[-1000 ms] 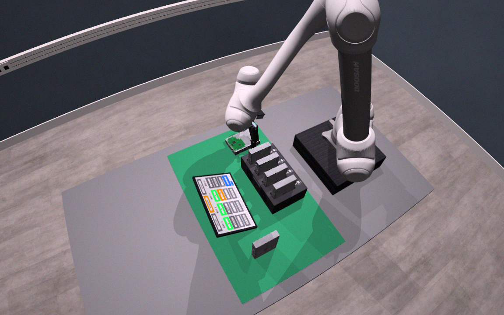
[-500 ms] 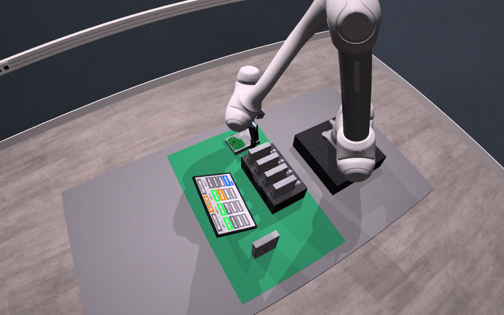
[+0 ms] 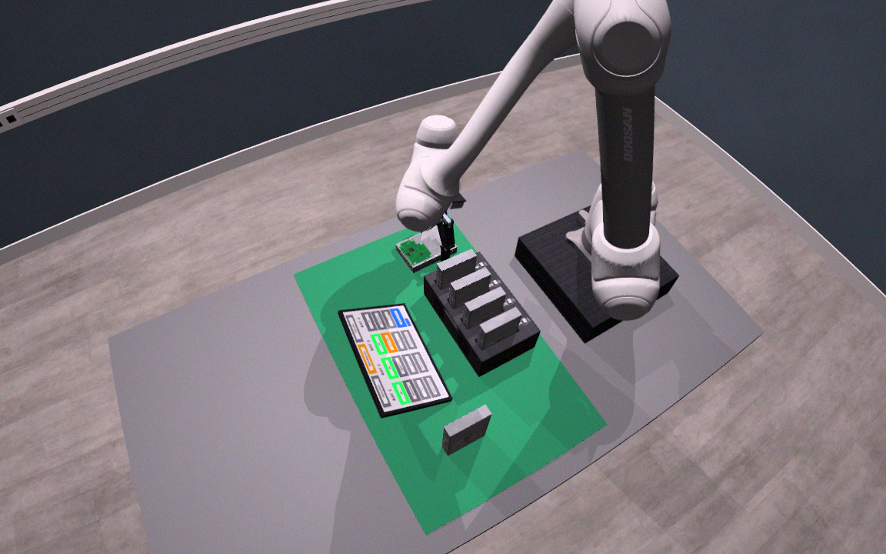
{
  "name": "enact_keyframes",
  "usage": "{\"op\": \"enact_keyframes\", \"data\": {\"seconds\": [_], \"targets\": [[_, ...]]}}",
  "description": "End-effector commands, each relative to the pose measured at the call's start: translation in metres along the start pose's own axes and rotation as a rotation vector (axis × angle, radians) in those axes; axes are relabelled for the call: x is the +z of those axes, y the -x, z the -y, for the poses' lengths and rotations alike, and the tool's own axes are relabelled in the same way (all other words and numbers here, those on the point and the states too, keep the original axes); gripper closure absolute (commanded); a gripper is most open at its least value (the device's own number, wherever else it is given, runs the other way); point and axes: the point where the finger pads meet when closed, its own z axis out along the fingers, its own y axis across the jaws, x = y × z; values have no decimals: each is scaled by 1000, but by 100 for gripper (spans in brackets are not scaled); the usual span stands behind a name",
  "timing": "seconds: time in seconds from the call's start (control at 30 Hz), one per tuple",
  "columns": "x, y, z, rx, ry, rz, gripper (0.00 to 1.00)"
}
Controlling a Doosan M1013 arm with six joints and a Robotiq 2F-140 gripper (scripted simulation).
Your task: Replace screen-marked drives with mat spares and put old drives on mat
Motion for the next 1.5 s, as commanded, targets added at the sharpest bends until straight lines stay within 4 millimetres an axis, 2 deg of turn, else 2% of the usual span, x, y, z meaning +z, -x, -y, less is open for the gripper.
{"op": "enact_keyframes", "data": {"seconds": [0.0,0.03,0.07,0.9,1.47], "targets": [[-1,0,0,0,-1,1,30],[-1,0,0,0,-1,1,30],[-1,0,0,0,-1,1,90],[-2,0,0,0,-1,1,90],[-14,0,0,0,-1,1,90]]}}
